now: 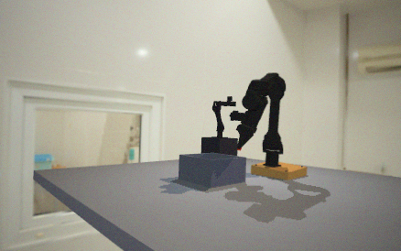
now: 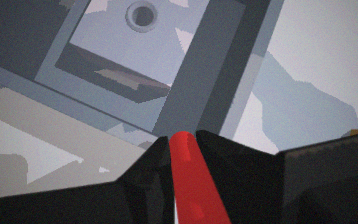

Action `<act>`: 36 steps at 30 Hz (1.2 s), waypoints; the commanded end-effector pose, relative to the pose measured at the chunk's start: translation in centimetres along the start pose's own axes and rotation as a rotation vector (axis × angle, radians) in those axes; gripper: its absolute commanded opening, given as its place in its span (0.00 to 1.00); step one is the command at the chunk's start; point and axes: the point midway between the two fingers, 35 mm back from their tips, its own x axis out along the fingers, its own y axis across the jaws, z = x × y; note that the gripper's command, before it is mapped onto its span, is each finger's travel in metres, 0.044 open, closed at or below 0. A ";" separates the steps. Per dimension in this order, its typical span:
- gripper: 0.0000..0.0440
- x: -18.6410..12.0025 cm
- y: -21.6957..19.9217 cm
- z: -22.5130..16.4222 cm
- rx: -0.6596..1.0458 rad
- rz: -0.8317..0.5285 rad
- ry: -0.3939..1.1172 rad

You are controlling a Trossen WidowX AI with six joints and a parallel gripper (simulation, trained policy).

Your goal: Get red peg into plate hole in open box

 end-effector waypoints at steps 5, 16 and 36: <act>0.00 2.3 0.6 3.4 0.031 -0.010 -0.021; 0.00 5.9 0.9 6.9 -0.003 0.001 -0.001; 0.25 11.1 0.9 7.4 -0.194 0.032 0.130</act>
